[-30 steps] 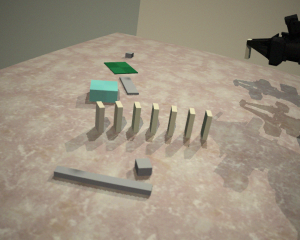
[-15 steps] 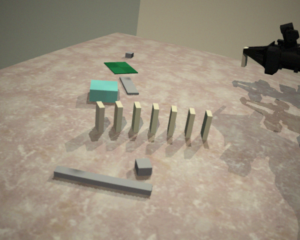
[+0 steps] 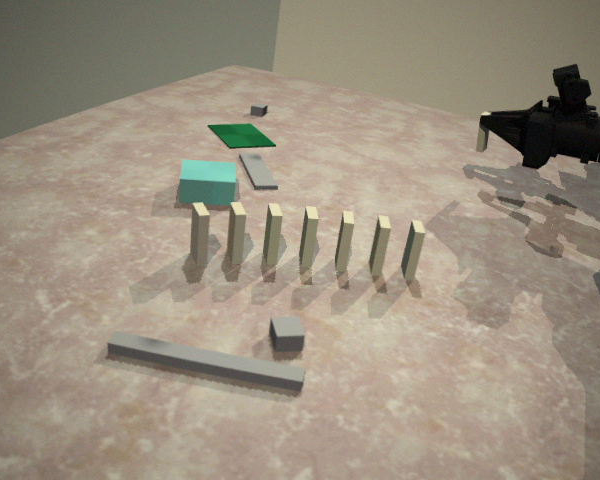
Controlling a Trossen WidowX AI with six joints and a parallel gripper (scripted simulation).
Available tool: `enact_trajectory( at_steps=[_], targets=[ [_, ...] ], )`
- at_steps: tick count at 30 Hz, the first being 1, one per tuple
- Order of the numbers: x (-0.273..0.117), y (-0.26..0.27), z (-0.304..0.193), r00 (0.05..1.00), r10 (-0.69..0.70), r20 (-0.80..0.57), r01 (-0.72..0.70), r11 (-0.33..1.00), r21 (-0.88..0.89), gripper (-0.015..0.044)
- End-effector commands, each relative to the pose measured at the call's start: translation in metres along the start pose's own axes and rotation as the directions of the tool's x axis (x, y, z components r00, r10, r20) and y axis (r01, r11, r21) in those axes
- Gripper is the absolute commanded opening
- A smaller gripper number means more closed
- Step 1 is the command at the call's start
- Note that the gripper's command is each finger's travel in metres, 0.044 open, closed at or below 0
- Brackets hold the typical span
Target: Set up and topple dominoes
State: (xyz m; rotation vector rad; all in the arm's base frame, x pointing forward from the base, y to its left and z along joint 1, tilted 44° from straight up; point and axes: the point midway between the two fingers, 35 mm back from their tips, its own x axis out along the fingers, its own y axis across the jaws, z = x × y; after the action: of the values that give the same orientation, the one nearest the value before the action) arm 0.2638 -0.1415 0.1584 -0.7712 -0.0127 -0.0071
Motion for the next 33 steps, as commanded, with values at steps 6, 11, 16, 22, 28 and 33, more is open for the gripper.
enact_trajectory(
  at_steps=[6,11,16,22,28,33],
  targets=[
    [0.002,0.0,-0.016,1.0,0.002,-0.001,-0.002,1.0,-0.018,0.0107],
    [0.002,0.001,-0.025,1.0,0.003,-0.002,-0.003,1.0,-0.025,0.0107],
    [0.002,0.003,-0.035,1.0,0.004,-0.004,-0.004,0.999,-0.032,0.0107],
    [0.001,0.006,-0.045,1.0,0.005,-0.006,-0.005,0.999,-0.041,0.0107],
    [0.0,0.007,-0.048,1.0,0.005,-0.006,-0.005,0.999,-0.043,0.0107],
    [0.0,0.007,-0.048,1.0,0.005,-0.006,-0.005,0.999,-0.043,0.0107]
  ],
)
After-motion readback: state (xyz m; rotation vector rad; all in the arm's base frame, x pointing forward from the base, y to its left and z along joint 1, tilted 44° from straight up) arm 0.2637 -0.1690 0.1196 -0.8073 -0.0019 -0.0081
